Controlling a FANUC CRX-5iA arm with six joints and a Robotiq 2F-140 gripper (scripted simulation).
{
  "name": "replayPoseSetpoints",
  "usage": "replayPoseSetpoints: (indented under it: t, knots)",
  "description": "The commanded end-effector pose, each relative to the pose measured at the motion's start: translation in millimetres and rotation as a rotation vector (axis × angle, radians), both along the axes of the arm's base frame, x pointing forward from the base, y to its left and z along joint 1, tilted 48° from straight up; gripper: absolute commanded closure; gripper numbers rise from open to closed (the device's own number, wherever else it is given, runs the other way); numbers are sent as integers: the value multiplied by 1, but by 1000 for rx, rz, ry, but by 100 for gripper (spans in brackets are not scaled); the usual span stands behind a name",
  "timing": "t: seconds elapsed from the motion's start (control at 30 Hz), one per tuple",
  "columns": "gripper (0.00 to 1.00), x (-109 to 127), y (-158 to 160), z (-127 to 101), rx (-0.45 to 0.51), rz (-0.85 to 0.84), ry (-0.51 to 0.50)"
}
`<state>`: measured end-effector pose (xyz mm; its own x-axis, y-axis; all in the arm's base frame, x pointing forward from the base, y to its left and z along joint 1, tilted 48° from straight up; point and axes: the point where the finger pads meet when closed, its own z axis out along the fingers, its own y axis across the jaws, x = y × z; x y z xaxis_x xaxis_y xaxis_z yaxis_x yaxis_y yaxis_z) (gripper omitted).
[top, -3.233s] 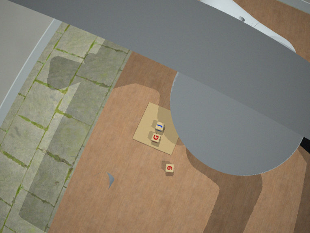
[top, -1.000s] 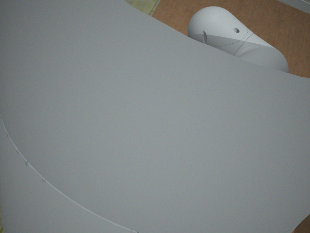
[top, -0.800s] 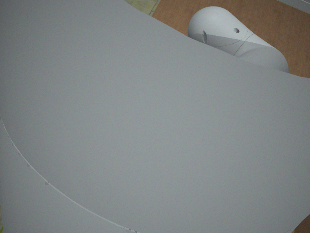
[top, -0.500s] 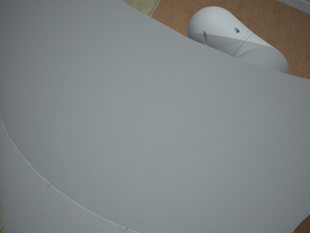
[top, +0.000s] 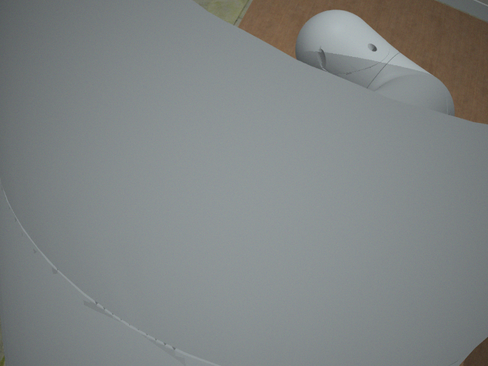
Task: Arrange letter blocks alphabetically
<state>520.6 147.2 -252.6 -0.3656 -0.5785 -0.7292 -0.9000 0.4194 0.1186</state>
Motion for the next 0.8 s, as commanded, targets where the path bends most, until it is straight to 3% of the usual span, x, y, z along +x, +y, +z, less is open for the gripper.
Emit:
replayPoseSetpoints:
  t: [0.0,0.4,0.77]
  knots:
    - [87,0,0,0,0,0,0]
    - [87,-1,-3,2,0,0,0]
    - [87,-14,-42,40,0,0,0]
